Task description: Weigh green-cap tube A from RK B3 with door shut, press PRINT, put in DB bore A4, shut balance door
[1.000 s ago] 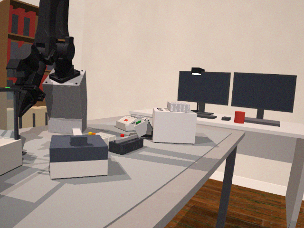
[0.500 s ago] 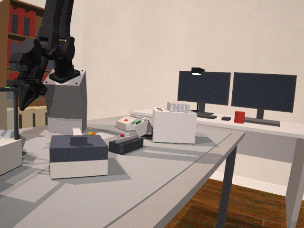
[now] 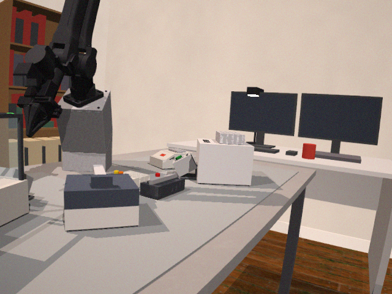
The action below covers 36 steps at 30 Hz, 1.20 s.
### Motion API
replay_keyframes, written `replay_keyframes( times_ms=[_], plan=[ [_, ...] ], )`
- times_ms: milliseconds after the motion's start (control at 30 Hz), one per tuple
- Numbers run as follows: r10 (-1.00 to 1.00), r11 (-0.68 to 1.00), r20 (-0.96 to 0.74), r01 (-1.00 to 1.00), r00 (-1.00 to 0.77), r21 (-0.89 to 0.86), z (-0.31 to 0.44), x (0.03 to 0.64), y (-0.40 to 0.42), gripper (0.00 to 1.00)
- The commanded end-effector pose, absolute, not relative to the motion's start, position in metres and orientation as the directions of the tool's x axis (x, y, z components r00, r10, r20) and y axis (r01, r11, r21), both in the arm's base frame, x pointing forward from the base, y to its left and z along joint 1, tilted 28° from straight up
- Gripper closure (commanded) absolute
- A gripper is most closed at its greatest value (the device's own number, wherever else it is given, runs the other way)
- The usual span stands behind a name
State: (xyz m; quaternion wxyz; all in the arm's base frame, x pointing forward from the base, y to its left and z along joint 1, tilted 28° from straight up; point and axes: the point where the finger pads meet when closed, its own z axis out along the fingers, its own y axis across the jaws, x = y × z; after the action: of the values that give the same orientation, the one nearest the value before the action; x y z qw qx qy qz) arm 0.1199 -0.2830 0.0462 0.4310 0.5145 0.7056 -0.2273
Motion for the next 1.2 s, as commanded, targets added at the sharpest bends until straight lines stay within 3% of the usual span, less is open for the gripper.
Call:
replay_keyframes(
  times_ms=[0,67,100,1167],
  plan=[
    [0.523,0.369,-0.846,0.922,-0.099,0.120,0.050,0.120,-0.287,1.00],
    [0.523,0.369,-0.846,0.922,-0.099,0.120,0.050,0.120,-0.287,1.00],
    [0.524,0.365,-0.845,0.924,-0.102,0.115,0.049,0.116,-0.284,0.70],
    [0.494,0.370,-0.864,0.922,-0.093,0.112,0.112,0.107,-0.275,0.70]
  ],
)
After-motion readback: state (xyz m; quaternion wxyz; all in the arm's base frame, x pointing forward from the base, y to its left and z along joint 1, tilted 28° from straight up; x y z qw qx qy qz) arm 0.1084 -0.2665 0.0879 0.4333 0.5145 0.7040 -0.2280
